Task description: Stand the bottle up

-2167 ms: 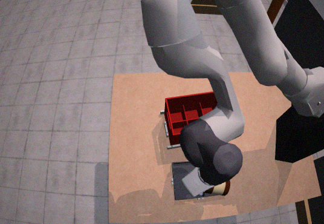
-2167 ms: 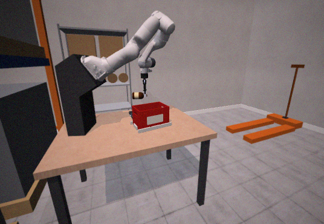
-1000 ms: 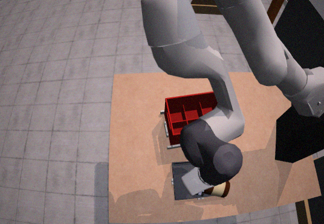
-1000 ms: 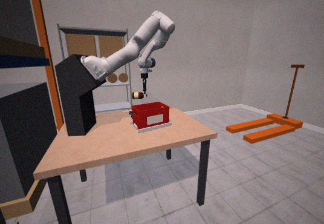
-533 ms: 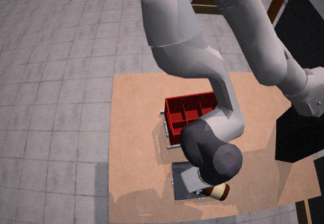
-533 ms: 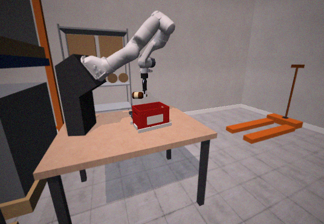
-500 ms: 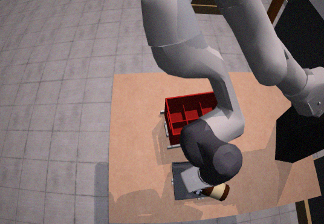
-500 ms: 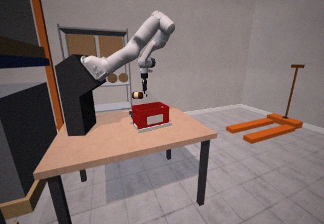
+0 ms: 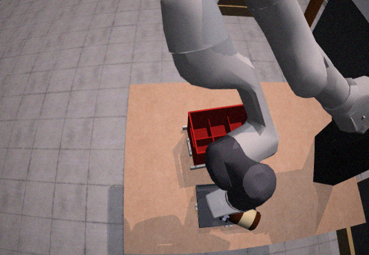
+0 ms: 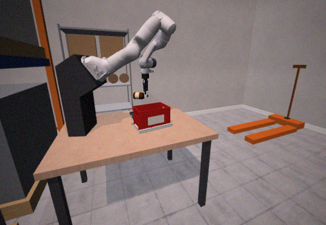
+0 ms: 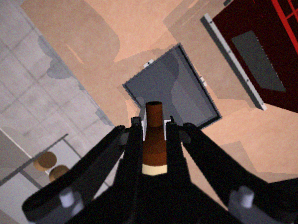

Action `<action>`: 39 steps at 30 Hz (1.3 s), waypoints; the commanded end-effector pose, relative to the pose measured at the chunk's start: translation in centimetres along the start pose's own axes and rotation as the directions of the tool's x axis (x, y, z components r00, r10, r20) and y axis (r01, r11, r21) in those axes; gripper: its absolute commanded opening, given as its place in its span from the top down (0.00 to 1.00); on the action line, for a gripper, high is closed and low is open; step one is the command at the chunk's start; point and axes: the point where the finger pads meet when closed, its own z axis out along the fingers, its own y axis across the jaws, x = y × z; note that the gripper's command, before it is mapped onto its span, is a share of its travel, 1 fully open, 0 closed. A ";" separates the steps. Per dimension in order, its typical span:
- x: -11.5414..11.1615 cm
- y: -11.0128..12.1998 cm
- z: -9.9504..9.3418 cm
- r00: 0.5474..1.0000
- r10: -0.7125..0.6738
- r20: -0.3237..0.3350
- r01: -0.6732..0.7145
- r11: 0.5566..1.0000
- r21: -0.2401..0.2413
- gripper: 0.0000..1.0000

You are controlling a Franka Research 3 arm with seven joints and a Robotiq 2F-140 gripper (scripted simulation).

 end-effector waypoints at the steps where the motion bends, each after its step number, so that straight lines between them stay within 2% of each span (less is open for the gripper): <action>1: -0.1 -0.1 -0.1 1.000 0.014 0.001 -0.014 1.000 0.005 1.00; 27: -0.1 -0.1 -0.1 1.000 0.023 0.001 -0.023 1.000 0.005 1.00; 39: -0.1 -0.1 -0.1 0.984 0.176 0.002 -0.176 0.984 0.005 1.00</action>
